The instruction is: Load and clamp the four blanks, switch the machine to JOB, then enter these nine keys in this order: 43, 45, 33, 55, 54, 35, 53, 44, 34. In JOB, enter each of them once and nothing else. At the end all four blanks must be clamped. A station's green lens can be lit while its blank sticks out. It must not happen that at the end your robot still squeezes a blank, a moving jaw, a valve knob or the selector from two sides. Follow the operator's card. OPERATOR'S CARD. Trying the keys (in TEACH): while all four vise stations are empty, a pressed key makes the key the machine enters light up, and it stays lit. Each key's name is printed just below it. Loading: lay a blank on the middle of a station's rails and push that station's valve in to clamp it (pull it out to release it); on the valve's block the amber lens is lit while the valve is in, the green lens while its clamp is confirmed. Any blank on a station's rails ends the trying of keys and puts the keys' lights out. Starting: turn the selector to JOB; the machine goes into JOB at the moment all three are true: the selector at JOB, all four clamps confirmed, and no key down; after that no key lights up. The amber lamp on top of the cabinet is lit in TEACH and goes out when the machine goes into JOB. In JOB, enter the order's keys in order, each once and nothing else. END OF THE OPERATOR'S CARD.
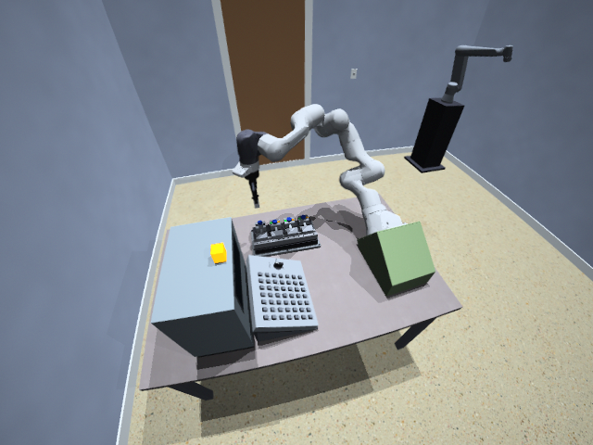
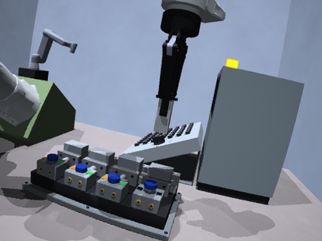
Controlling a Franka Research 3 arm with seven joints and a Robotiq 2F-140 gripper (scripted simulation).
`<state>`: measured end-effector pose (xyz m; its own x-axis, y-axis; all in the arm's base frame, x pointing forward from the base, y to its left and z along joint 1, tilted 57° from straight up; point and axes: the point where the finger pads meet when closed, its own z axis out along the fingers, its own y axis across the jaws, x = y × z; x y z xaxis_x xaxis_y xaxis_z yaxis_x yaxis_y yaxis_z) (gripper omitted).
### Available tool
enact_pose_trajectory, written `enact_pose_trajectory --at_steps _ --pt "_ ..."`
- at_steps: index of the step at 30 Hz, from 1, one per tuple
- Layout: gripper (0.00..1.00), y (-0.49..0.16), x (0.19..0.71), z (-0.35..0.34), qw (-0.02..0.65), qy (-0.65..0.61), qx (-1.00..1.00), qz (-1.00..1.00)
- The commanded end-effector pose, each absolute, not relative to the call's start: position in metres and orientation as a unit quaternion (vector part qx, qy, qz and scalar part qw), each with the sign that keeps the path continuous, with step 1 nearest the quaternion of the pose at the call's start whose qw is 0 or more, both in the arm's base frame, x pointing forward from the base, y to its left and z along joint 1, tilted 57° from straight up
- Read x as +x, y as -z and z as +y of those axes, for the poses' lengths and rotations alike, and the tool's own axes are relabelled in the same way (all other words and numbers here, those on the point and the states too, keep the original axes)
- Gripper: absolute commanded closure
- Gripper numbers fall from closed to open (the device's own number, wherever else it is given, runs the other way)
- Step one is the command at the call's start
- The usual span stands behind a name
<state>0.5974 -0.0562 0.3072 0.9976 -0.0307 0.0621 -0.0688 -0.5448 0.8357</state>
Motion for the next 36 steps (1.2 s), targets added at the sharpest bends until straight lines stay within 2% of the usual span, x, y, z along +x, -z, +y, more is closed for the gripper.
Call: enact_pose_trajectory --at_steps 1,36 --pt "1.0 -0.307 0.597 -0.056 0.477 -0.018 0.878 -0.025" --pt "1.0 -0.269 0.598 -0.116 0.477 -0.018 0.878 -0.025"
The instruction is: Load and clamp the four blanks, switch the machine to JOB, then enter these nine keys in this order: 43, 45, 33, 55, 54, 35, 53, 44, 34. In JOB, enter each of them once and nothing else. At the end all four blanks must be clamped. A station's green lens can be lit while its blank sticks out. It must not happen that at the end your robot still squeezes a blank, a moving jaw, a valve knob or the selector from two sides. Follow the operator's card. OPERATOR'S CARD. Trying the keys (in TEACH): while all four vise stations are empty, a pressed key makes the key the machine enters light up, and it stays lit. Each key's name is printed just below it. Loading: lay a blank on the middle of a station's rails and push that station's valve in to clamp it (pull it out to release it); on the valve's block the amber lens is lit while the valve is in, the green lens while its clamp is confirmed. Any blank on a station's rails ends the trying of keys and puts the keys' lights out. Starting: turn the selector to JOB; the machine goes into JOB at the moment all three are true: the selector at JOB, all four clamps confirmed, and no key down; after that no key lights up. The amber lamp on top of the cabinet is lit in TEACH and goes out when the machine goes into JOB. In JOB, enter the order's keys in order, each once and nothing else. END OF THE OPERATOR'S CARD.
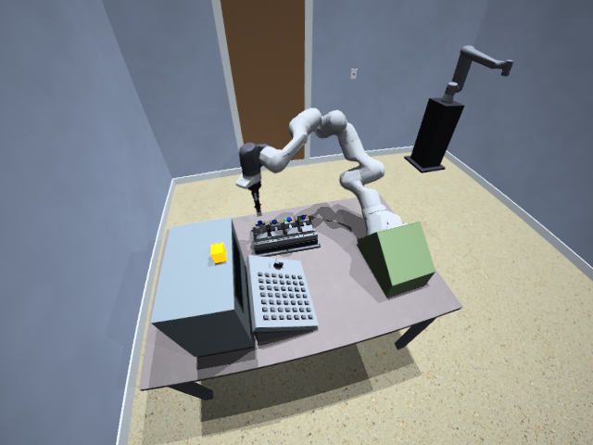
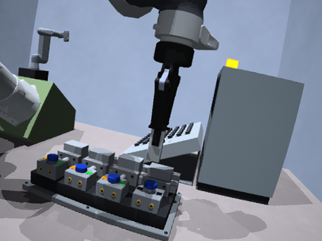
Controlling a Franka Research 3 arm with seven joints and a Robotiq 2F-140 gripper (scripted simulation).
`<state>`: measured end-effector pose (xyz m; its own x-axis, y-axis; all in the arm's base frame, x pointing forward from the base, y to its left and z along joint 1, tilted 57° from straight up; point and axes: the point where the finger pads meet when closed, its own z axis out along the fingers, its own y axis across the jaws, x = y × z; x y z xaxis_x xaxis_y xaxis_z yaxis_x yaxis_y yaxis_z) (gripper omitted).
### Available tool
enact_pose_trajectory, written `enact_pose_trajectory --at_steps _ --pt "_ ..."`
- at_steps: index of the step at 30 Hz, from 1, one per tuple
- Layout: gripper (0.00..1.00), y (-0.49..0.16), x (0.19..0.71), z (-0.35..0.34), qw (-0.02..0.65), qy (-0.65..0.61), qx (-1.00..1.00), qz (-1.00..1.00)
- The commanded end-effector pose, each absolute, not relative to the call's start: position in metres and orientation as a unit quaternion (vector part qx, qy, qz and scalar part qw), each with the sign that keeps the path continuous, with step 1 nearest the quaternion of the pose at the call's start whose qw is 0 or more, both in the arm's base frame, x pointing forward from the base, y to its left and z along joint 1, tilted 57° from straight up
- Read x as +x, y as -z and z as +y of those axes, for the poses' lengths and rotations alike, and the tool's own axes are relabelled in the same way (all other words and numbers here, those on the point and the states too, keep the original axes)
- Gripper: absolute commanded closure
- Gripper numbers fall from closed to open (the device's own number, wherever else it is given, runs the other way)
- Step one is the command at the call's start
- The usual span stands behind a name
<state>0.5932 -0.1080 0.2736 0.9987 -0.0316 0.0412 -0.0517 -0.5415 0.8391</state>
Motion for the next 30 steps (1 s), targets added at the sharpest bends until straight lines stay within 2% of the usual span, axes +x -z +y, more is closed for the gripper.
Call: enact_pose_trajectory --at_steps 1,30 --pt "1.0 -0.267 0.598 -0.118 0.477 -0.018 0.878 -0.025" --pt "1.0 -0.248 0.598 -0.148 0.477 -0.018 0.878 -0.025"
